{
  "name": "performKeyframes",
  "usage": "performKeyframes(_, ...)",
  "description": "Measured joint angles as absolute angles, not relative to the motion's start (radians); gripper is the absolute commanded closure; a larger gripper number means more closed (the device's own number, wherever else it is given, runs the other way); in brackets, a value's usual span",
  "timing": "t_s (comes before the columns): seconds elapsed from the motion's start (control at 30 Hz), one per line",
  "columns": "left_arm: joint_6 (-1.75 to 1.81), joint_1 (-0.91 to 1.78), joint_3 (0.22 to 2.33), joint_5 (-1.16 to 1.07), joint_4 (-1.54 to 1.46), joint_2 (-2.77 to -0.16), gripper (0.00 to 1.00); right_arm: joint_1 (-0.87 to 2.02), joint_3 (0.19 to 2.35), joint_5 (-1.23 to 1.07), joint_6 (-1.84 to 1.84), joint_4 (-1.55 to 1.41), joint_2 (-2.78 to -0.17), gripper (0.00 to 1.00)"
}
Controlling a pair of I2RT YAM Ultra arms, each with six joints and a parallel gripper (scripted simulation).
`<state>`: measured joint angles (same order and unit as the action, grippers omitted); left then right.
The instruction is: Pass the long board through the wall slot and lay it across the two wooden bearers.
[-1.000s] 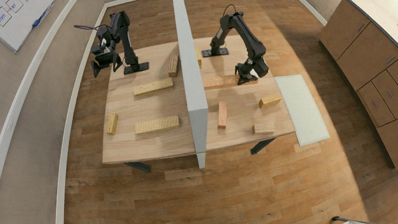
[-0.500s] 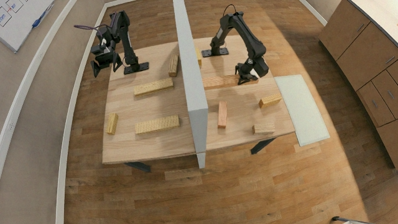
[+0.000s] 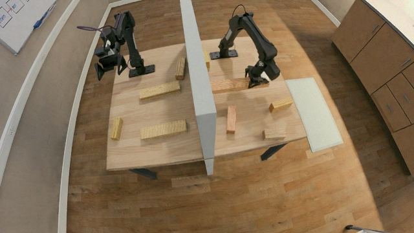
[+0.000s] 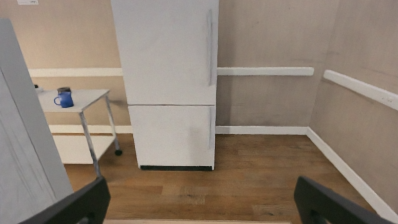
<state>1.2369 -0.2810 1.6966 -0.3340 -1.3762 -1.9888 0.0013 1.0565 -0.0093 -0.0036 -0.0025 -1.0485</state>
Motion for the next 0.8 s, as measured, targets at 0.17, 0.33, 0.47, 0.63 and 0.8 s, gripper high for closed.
performKeyframes(0.17, 1.237, -0.276, 1.697, -0.334, -1.376, -1.989, 1.0, 0.001, 1.056, -0.009, -0.004, -0.002, -1.048, 0.0)
performKeyframes(0.33, 1.235, -0.277, 1.697, -0.334, -1.376, -1.989, 1.0, 0.001, 1.056, -0.009, -0.004, -0.002, -1.048, 0.0)
performKeyframes(0.47, 1.236, -0.282, 1.697, -0.334, -1.376, -1.989, 1.0, 0.001, 1.056, -0.009, -0.004, -0.002, -1.048, 0.0)
performKeyframes(0.63, 1.238, -0.283, 1.691, -0.334, -1.37, -1.988, 1.0, 0.001, 1.056, -0.009, -0.004, -0.002, -1.048, 0.0)
performKeyframes(0.8, 1.238, -0.278, 1.691, -0.334, -1.368, -1.987, 1.0, 0.001, 1.056, -0.009, -0.004, -0.002, -1.048, 0.0)
